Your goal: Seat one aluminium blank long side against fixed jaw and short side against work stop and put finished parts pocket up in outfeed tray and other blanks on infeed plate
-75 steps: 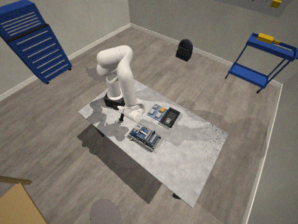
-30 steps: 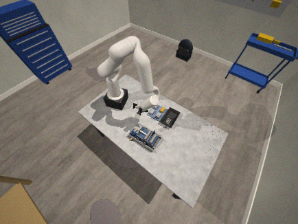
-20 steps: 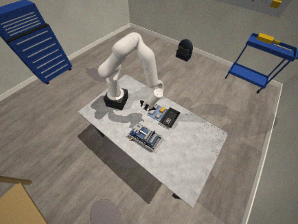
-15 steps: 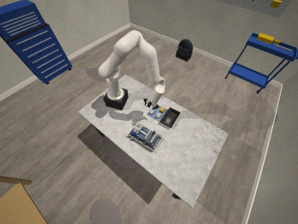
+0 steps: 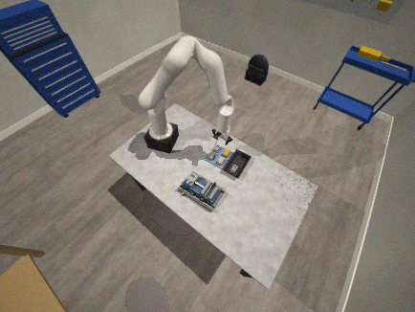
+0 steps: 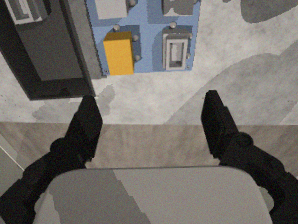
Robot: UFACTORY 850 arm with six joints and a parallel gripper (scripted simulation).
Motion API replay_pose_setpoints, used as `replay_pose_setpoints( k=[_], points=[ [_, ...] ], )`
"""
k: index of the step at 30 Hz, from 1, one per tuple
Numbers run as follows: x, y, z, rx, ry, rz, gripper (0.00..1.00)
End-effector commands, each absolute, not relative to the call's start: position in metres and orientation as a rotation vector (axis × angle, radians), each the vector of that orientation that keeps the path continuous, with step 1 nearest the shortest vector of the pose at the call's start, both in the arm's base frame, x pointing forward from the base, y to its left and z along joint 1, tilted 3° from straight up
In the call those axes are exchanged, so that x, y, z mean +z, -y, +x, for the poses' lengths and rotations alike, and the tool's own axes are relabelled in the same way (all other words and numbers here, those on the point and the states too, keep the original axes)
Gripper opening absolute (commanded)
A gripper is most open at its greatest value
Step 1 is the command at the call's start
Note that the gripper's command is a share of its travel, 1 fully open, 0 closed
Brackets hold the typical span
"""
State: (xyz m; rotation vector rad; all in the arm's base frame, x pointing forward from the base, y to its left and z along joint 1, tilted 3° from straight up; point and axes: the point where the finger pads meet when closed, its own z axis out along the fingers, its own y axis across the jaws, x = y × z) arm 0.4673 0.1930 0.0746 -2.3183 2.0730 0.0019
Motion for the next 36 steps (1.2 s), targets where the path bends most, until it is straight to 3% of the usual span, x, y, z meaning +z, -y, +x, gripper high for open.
replay_pose_setpoints(
  k=[1,7,8,36],
  points=[
    [0.075,-0.2034,0.471,-0.029,-2.077,-2.289,1.0],
    [0.075,-0.2034,0.471,-0.029,-2.077,-2.289,1.0],
    [0.075,-0.2034,0.471,-0.029,-2.077,-2.289,0.0],
    [0.075,-0.2034,0.471,-0.029,-2.077,-2.289,0.0]
  ],
)
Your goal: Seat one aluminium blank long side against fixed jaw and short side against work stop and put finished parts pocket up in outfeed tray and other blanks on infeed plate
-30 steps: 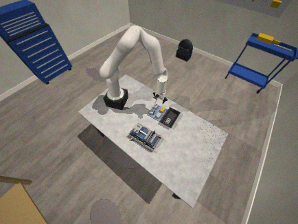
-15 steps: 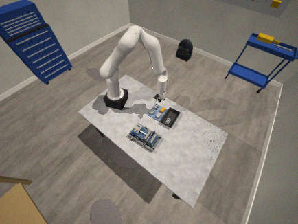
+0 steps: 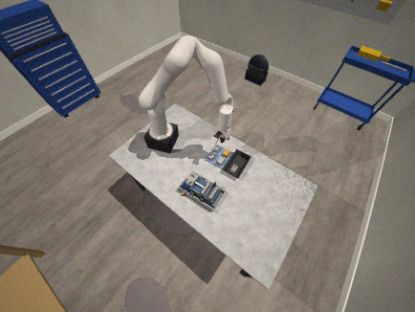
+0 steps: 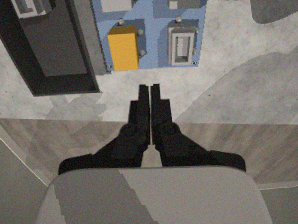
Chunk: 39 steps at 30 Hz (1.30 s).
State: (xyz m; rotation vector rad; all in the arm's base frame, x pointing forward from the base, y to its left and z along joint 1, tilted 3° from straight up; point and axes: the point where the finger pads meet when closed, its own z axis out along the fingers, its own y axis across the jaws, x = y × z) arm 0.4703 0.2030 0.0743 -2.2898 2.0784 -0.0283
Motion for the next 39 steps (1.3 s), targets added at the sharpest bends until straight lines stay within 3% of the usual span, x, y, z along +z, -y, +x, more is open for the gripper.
replay_pose_setpoints(
  k=[1,39],
  points=[
    [0.075,-0.203,0.471,-0.029,-2.077,-2.289,0.0],
    [0.04,-0.204,0.472,-0.029,-2.077,-2.289,0.0]
  ],
)
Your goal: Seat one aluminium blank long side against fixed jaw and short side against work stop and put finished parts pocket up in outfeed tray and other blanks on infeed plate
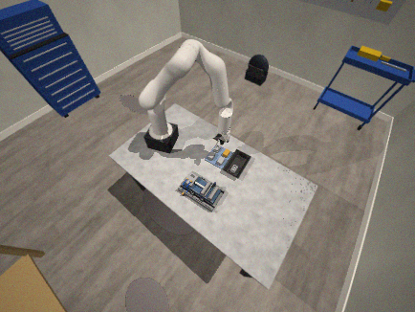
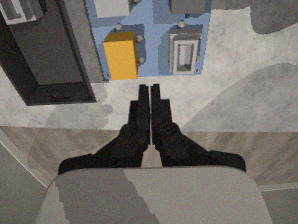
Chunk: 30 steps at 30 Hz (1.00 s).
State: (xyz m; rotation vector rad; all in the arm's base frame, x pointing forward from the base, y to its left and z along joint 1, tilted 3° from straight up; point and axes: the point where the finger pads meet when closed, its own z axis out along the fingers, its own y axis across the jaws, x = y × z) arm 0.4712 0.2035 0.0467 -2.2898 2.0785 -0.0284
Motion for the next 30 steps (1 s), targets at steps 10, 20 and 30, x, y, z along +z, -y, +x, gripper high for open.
replay_pose_setpoints(
  k=[10,20,30],
  points=[
    [0.024,-0.204,0.473,-0.029,-2.077,-2.289,0.0],
    [0.012,-0.205,0.473,-0.029,-2.077,-2.289,0.0],
    [0.007,-0.205,0.474,-0.029,-2.077,-2.289,0.0]
  ],
)
